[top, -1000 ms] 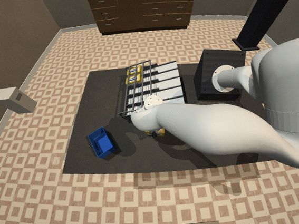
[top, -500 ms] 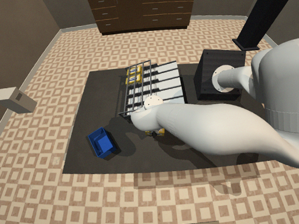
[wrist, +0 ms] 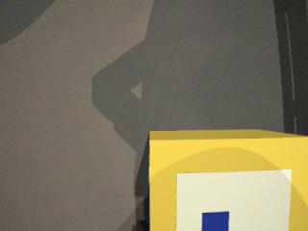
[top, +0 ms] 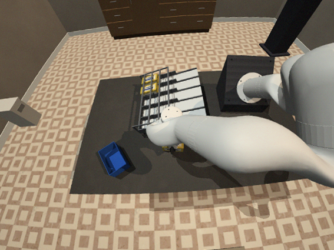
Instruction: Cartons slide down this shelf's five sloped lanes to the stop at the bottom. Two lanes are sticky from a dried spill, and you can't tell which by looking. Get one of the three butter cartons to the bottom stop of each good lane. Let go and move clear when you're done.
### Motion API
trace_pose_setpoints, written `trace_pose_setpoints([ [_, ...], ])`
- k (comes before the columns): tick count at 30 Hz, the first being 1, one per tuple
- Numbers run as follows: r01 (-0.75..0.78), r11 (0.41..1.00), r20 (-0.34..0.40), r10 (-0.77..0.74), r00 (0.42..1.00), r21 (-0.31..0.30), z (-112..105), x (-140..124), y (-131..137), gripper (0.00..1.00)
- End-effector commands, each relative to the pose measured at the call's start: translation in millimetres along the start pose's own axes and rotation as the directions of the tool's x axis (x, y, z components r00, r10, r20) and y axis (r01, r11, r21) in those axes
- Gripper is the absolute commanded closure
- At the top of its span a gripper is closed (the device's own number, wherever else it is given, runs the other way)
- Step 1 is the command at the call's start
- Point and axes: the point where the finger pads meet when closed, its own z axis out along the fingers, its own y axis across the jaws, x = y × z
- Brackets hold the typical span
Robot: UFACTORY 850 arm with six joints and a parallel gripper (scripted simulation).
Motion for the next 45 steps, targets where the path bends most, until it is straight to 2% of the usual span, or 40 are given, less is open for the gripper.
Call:
trace_pose_setpoints([
  [1,0.0,1.0,-0.001,0.0,1.0,0.0,-1,1,0,1.0],
  [5,0.0,1.0,-0.001,0.0,1.0,0.0,-1,1,0,1.0],
  [6,0.0,1.0,-0.001,0.0,1.0,0.0,-71,0,0,1.0],
  [9,0.0,1.0,-0.001,0.0,1.0,0.0,-78,0,0,1.0],
  [11,0.0,1.0,-0.001,0.0,1.0,0.0,-101,0,0,1.0],
  [22,0.0,1.0,-0.001,0.0,1.0,0.0,-101,0,0,1.0],
  [23,0.097,0.995,-0.006,-0.096,0.995,0.004,-169,0,1,1.0],
  [26,0.097,0.995,-0.006,-0.096,0.995,0.004,-178,-1,1,1.0],
  [32,0.097,0.995,-0.006,-0.096,0.995,0.004,-263,-1,1,1.0],
  [39,0.097,0.995,-0.006,-0.096,0.995,0.004,-263,-1,1,1.0],
  [40,0.097,0.995,-0.012,-0.097,0.995,0.002,-259,-12,71,1.0],
  [43,0.097,0.995,-0.012,-0.097,0.995,0.002,-260,-13,79,1.0],
  [45,0.097,0.995,-0.012,-0.097,0.995,0.002,-259,-19,108,1.0],
])
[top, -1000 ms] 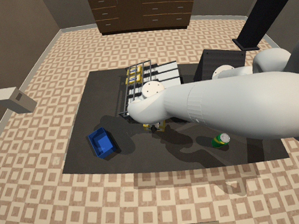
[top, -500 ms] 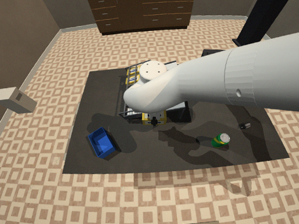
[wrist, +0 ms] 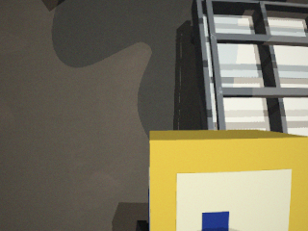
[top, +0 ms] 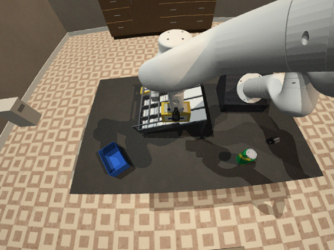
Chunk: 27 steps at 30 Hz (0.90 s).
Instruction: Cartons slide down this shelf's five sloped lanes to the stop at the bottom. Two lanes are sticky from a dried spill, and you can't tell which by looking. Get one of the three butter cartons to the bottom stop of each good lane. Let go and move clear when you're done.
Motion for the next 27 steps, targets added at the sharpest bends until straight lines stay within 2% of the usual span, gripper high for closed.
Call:
trace_pose_setpoints([
  [1,0.007,1.0,-0.009,-0.007,1.0,0.003,-1,-16,68,1.0],
  [6,0.007,1.0,-0.009,-0.007,1.0,0.003,-2,-33,136,1.0],
  [11,0.007,1.0,-0.009,-0.007,1.0,0.003,-2,-34,142,1.0],
  [12,0.0,1.0,-0.005,0.0,1.0,-0.001,-3,-52,200,1.0],
  [15,0.0,1.0,-0.005,0.0,1.0,-0.001,-3,-55,216,1.0],
  [17,0.0,1.0,-0.005,0.0,1.0,-0.001,-4,-63,246,1.0],
  [27,0.0,1.0,-0.005,0.0,1.0,-0.001,-4,-64,250,1.0],
])
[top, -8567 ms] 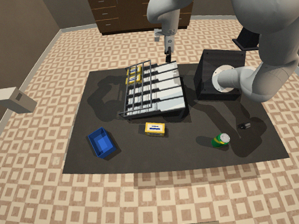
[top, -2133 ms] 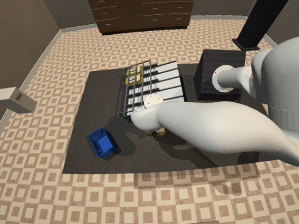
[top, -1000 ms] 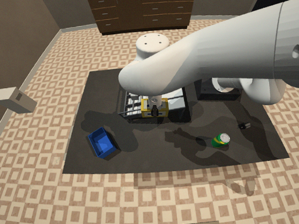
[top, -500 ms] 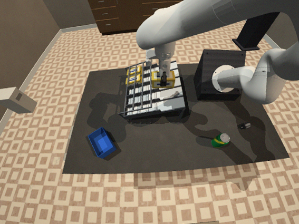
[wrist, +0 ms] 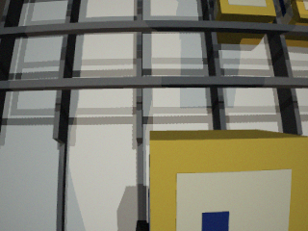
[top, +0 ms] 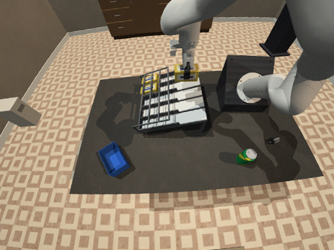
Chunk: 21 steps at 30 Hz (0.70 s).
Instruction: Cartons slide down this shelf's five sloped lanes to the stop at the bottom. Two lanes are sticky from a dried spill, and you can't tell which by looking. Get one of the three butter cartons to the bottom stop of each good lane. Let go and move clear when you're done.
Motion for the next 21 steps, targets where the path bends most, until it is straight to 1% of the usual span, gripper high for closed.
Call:
trace_pose_setpoints([
  [1,0.0,1.0,-0.001,0.0,1.0,-0.001,-1,0,2,1.0],
  [2,0.0,1.0,-0.002,0.0,1.0,-0.001,17,1,2,1.0],
  [18,0.0,1.0,-0.002,0.0,1.0,-0.001,17,1,2,1.0],
  [19,0.0,1.0,-0.002,0.0,1.0,-0.001,47,1,2,1.0],
  [21,0.0,1.0,-0.002,0.0,1.0,-0.001,47,1,2,1.0],
])
